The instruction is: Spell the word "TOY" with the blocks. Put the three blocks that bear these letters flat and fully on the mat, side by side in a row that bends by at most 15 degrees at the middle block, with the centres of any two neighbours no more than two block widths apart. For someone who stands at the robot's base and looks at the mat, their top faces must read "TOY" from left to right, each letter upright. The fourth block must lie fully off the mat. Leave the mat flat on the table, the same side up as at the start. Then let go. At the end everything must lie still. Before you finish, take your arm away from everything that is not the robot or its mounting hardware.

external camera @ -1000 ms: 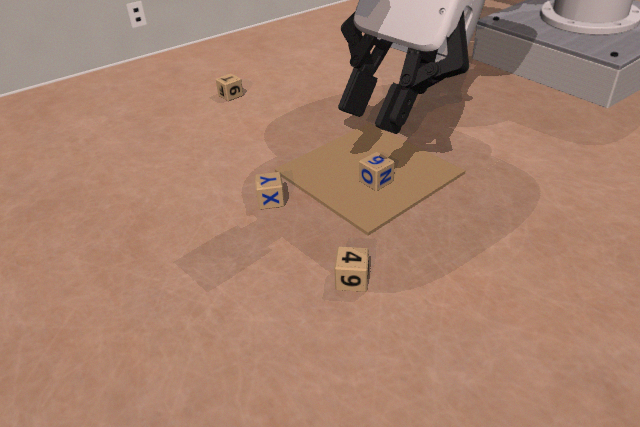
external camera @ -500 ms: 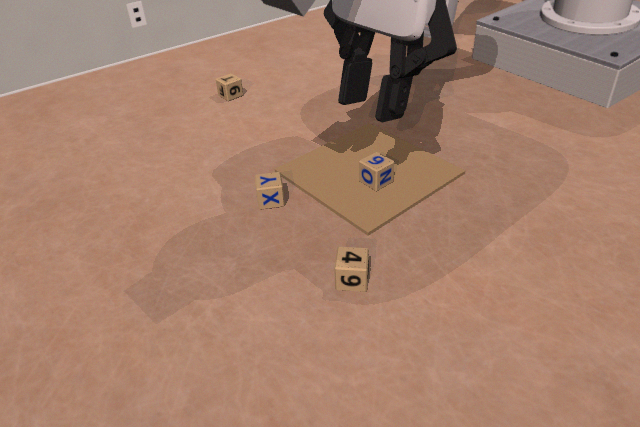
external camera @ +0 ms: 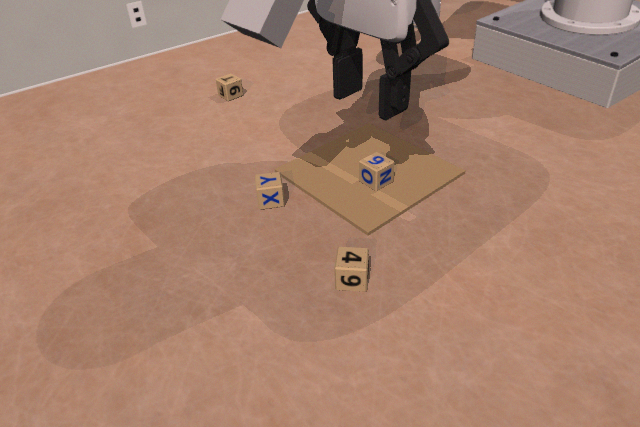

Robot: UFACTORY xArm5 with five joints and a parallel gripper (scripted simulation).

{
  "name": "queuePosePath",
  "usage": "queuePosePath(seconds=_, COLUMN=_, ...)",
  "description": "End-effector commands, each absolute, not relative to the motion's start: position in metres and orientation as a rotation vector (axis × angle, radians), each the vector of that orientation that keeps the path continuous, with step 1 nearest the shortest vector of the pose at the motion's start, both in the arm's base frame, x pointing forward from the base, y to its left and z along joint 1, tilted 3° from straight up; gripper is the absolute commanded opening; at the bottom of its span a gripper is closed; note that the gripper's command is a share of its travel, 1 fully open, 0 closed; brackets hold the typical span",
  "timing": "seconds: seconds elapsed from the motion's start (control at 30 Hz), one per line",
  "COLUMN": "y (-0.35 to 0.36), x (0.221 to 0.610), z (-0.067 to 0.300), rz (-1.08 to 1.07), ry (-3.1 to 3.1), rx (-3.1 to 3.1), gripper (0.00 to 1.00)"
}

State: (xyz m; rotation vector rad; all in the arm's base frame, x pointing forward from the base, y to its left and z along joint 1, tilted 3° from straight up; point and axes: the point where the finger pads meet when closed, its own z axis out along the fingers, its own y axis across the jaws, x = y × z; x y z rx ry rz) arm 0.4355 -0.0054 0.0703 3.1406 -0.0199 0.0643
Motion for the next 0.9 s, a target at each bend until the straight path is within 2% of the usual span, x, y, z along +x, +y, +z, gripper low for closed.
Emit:
queuePosePath(seconds=0.0, y=-0.005, x=0.437, z=0.072, rz=0.069, ry=-0.02, rx=3.14, gripper=1.0)
queuePosePath(seconds=0.63, y=-0.003, x=0.426, z=0.065, rz=0.069, ry=0.181, rx=3.133, gripper=1.0)
queuePosePath(seconds=0.67, y=-0.003, x=0.426, z=0.065, rz=0.069, ry=0.181, rx=3.133, gripper=0.63)
queuePosePath(seconds=0.87, y=-0.003, x=0.426, z=0.065, rz=0.069, ry=0.181, rx=3.133, gripper=0.63)
